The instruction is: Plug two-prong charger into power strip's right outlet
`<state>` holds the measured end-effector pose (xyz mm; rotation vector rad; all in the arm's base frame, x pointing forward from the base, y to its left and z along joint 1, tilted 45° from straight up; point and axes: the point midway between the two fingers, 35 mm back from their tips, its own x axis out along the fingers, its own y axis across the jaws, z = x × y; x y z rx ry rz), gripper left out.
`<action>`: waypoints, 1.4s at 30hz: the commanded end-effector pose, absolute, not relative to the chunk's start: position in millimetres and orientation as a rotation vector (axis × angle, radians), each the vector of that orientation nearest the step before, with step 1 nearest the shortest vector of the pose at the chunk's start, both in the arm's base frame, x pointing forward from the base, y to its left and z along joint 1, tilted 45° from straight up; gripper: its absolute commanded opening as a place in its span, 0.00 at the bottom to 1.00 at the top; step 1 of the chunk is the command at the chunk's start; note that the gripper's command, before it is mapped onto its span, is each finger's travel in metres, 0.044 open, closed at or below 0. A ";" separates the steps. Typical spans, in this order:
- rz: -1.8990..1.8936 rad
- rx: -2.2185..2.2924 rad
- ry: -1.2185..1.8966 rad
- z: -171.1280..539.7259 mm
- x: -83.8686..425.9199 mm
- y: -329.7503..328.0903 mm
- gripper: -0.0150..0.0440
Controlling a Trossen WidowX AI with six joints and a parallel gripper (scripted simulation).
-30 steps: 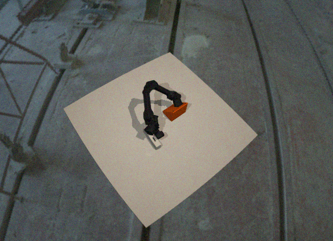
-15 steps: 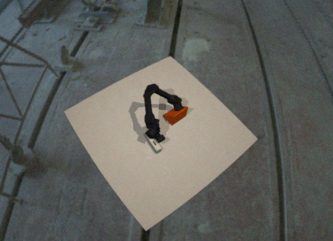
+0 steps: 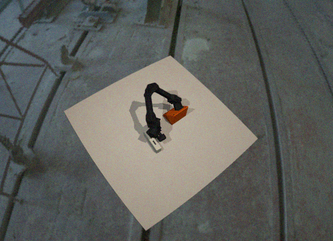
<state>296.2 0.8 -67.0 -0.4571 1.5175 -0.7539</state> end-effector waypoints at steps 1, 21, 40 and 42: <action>-0.750 -0.454 1.506 -65.5 292.9 3.6 1.00; -0.749 -0.454 1.504 -69.2 269.0 6.9 1.00; -0.749 -0.472 1.495 -72.0 250.5 6.9 1.00; -0.698 -0.522 1.367 -60.4 257.9 18.3 1.00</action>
